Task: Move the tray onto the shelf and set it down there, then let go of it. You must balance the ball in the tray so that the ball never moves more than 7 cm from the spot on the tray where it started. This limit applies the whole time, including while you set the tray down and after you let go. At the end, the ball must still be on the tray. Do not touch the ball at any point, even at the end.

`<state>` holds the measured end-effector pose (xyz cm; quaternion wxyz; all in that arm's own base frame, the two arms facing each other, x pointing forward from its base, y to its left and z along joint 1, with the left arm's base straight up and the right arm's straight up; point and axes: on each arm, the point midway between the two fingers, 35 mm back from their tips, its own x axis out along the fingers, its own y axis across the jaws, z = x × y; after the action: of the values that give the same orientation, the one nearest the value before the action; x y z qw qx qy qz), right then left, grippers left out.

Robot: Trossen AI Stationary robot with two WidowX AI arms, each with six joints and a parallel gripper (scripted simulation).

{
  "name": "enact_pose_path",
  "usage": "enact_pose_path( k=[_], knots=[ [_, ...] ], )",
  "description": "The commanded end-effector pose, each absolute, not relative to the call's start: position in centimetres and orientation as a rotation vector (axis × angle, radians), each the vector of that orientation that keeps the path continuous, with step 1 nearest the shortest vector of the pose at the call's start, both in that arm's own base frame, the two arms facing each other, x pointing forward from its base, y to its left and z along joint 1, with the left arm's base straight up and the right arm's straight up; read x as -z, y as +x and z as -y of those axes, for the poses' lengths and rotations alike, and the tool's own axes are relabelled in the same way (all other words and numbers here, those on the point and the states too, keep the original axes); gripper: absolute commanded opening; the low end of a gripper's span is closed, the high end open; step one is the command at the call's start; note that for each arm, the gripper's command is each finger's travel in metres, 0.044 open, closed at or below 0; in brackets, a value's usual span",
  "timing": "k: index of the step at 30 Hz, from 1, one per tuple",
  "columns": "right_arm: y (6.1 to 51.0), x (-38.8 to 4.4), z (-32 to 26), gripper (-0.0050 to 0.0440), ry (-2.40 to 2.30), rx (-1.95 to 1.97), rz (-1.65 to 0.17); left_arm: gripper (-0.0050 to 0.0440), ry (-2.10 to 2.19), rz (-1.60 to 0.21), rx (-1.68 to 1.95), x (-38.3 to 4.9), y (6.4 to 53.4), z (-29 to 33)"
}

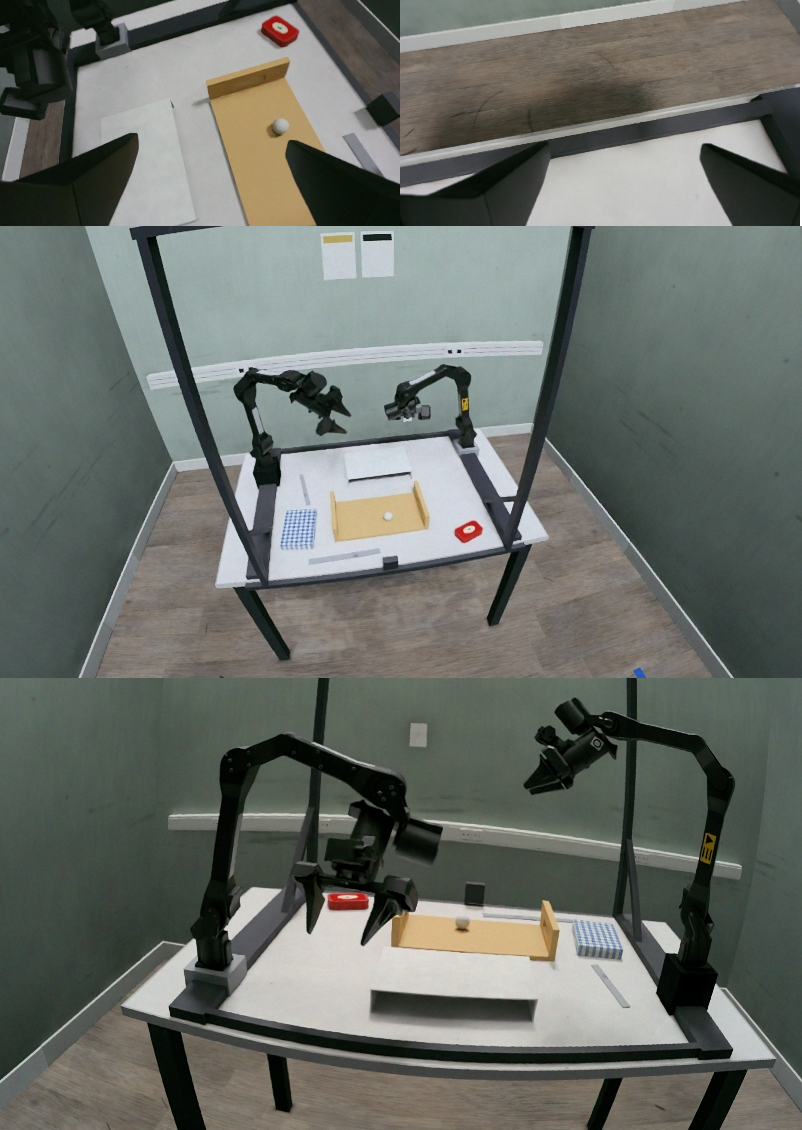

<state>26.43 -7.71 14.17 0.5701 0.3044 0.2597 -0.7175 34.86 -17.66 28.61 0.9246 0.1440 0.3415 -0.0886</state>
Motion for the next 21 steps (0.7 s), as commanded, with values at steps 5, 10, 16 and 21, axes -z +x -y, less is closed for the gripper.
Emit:
enact_pose_path(
  k=[5,10,16,21],
  knots=[
    [26.58,-14.82,7.72,0.0400,0.737,1.672,-0.590,0.0400,0.279,-0.672,0.182,-29.79,34.74,17.55],
    [26.58,-14.82,7.72,0.0400,0.737,1.672,-0.590,0.0400,0.279,-0.672,0.182,-29.79,34.74,17.55],
    [26.58,-14.82,7.72,0.0400,0.737,1.672,-0.590,0.0400,0.279,-0.672,0.182,-29.79,34.74,17.55],
    [26.59,-14.86,7.73,0.0400,0.736,1.672,-0.589,0.0178,0.278,-0.670,0.182,-29.87,34.74,17.54]
  ],
)
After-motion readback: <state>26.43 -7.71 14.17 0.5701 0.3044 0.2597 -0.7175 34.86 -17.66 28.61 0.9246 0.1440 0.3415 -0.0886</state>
